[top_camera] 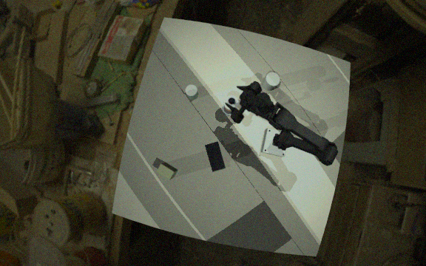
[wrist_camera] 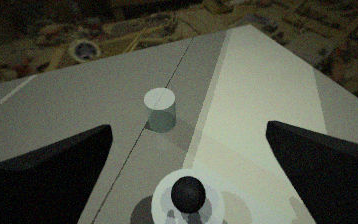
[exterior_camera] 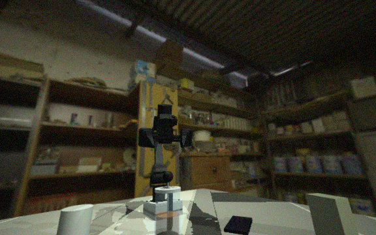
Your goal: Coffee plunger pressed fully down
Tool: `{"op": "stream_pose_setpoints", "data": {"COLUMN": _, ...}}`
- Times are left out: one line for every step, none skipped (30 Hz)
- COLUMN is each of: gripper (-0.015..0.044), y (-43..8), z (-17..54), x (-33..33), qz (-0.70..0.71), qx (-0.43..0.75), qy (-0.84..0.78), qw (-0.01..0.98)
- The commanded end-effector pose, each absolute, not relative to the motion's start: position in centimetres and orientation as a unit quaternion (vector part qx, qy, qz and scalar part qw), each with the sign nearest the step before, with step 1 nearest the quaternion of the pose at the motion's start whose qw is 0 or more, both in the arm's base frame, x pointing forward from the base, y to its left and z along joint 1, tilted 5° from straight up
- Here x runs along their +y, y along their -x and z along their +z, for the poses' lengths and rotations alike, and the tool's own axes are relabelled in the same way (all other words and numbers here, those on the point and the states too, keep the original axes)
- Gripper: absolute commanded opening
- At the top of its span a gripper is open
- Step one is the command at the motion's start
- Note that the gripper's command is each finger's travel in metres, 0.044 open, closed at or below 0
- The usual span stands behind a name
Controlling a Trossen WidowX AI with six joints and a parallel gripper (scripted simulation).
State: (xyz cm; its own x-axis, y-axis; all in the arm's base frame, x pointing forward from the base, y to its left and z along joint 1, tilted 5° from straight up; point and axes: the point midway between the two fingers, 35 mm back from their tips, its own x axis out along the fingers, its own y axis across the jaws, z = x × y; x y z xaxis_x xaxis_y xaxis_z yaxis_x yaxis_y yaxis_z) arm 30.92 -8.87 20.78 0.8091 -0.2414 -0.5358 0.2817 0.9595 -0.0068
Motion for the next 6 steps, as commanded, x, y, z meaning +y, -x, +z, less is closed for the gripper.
{"op": "stream_pose_setpoints", "data": {"gripper": 0.0440, "y": -30.63, "z": 20.12, "x": -8.84, "qz": -0.139, "qx": 0.287, "qy": -0.036, "qw": 0.947}}
{"op": "stream_pose_setpoints", "data": {"gripper": 0.0440, "y": -30.63, "z": 20.12, "x": -8.84, "qz": -0.139, "qx": 0.287, "qy": -0.036, "qw": 0.947}}
{"op": "stream_pose_setpoints", "data": {"gripper": 0.0440, "y": -30.63, "z": 20.12, "x": -8.84, "qz": -0.139, "qx": 0.287, "qy": -0.036, "qw": 0.947}}
{"op": "stream_pose_setpoints", "data": {"gripper": 0.0440, "y": -30.63, "z": 20.12, "x": -8.84, "qz": -0.139, "qx": 0.287, "qy": -0.036, "qw": 0.947}}
{"op": "stream_pose_setpoints", "data": {"gripper": 0.0440, "y": -30.63, "z": 20.12, "x": -8.84, "qz": -0.139, "qx": 0.287, "qy": -0.036, "qw": 0.947}}
{"op": "stream_pose_setpoints", "data": {"gripper": 0.0440, "y": -30.63, "z": 20.12, "x": -8.84, "qz": -0.139, "qx": 0.287, "qy": -0.036, "qw": 0.947}}
